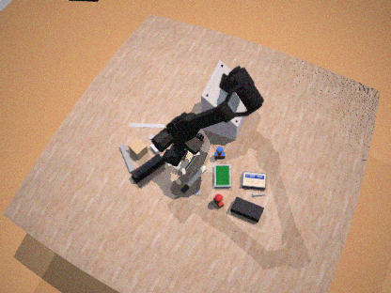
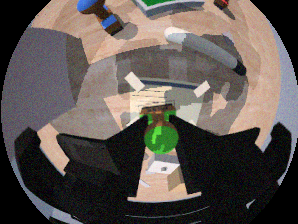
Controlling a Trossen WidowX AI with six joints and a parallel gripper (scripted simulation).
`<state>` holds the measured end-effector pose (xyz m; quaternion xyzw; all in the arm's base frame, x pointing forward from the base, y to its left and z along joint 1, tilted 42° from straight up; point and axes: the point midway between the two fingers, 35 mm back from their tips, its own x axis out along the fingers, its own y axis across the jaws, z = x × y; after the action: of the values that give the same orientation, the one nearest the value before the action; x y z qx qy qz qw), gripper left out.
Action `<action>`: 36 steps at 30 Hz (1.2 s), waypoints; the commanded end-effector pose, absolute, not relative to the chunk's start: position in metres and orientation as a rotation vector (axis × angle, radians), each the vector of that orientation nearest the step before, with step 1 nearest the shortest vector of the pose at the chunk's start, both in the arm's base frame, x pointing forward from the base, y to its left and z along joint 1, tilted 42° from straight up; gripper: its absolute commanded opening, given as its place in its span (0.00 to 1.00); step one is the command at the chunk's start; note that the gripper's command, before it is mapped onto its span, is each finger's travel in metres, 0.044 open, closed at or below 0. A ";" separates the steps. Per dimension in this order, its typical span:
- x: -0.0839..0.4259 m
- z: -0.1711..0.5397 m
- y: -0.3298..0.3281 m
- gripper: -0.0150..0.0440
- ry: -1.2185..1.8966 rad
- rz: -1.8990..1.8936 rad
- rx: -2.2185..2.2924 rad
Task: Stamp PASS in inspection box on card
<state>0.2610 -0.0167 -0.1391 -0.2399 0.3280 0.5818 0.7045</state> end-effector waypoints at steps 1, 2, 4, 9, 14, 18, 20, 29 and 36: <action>0.261 -0.140 -0.015 0.25 0.725 1.296 -0.531; 0.261 -0.140 -0.015 0.25 0.725 1.296 -0.531; 0.261 -0.140 -0.015 0.25 0.725 1.296 -0.531; 0.261 -0.140 -0.015 0.25 0.725 1.296 -0.531; 0.261 -0.138 -0.017 0.25 0.726 1.296 -0.531; 0.261 -0.137 -0.018 0.25 0.726 1.296 -0.531; 0.261 -0.136 -0.019 0.25 0.726 1.296 -0.531; 0.260 -0.133 -0.022 0.25 0.726 1.296 -0.531; 0.260 -0.128 -0.026 0.25 0.727 1.295 -0.532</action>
<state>0.2584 -0.0219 -0.1322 -0.2338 0.3274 0.5841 0.7049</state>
